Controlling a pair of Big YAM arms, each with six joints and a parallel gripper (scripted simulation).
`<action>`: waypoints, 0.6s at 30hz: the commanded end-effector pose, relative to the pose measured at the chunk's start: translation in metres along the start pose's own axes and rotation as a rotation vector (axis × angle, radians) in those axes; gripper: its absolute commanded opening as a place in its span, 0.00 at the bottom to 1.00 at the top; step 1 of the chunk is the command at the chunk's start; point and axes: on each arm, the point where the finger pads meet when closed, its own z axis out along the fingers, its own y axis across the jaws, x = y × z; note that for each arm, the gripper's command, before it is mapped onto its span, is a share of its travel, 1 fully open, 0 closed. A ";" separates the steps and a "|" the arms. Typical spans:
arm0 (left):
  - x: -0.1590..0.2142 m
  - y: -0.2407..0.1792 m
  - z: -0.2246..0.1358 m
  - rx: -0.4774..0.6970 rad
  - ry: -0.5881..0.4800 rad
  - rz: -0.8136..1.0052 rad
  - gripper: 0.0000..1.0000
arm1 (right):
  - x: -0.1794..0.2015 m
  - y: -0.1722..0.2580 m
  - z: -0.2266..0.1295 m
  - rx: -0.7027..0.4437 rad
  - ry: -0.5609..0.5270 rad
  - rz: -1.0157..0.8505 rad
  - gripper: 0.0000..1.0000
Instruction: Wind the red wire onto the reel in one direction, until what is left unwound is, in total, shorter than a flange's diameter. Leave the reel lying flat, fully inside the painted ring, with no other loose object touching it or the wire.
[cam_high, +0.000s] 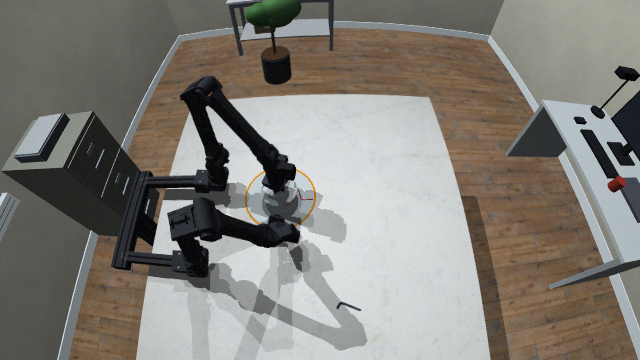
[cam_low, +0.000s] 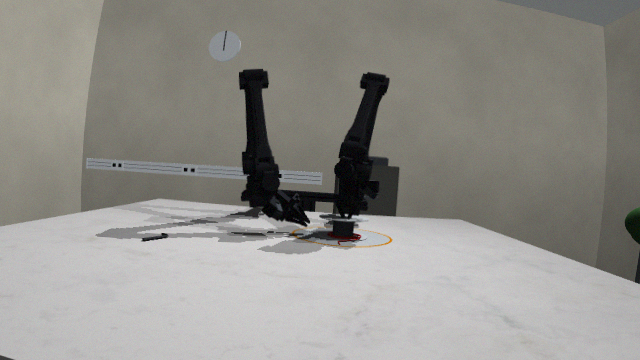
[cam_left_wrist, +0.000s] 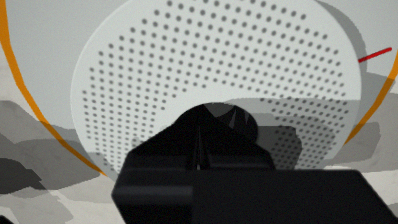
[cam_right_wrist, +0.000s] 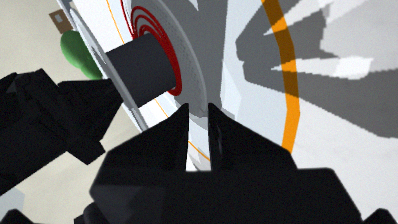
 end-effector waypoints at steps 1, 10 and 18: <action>0.004 -0.002 0.001 0.015 0.007 0.348 0.00 | -0.016 0.019 -0.007 -0.017 -0.017 -0.226 0.15; 0.004 -0.002 0.001 0.014 -0.001 0.820 0.00 | -0.017 0.021 -0.006 -0.016 -0.019 -0.426 0.15; 0.004 -0.002 0.001 0.014 -0.002 1.259 0.00 | -0.017 0.021 -0.006 -0.016 -0.019 -0.426 0.15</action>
